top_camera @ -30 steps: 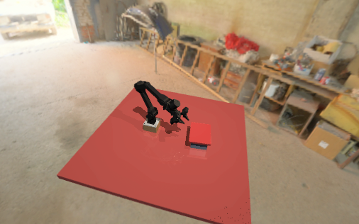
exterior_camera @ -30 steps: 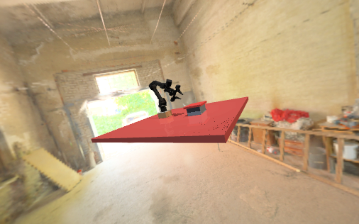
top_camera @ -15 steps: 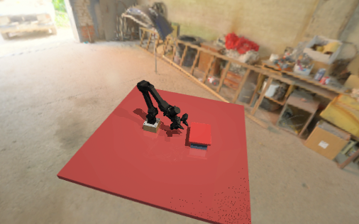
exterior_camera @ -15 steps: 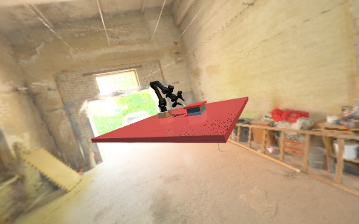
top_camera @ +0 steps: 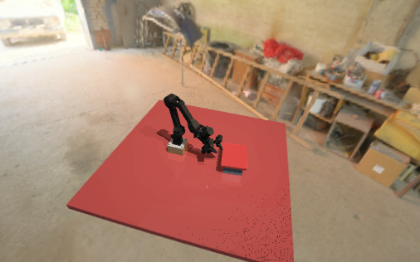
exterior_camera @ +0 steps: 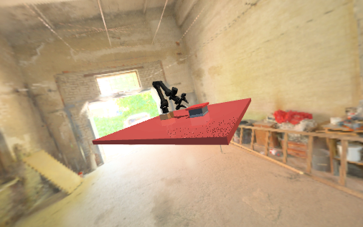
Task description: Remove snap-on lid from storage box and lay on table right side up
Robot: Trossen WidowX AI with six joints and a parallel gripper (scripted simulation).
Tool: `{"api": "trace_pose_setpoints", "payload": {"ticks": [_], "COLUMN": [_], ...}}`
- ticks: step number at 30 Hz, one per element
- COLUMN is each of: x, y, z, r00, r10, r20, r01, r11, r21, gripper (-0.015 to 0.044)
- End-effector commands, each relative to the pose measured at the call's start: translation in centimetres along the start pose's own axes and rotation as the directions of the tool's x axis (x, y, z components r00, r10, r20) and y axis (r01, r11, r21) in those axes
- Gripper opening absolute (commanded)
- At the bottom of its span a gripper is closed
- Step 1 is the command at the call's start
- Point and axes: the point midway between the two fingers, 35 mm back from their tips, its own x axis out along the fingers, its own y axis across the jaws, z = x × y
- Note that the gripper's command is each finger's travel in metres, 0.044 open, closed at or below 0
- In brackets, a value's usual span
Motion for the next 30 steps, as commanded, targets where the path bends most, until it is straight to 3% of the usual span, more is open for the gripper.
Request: {"api": "trace_pose_setpoints", "payload": {"ticks": [1, 25, 27, 30], "x": [0.6, 4.2, 4.2, 4.2], "y": [0.1, -0.2, -0.2, -0.2], "z": [0.1, -0.1, -0.1, -0.1], "r00": [1.0, 1.0, 1.0, 1.0], "r10": [0.001, 0.004, 0.004, 0.004], "r20": [0.004, 0.004, 0.004, 0.004], "r01": [-0.001, -0.004, -0.004, -0.004], "r11": [1.0, 1.0, 1.0, 1.0], "r21": [0.002, 0.004, 0.004, 0.004], "gripper": [0.0235, 0.0235, 0.0183, 0.0162]}}
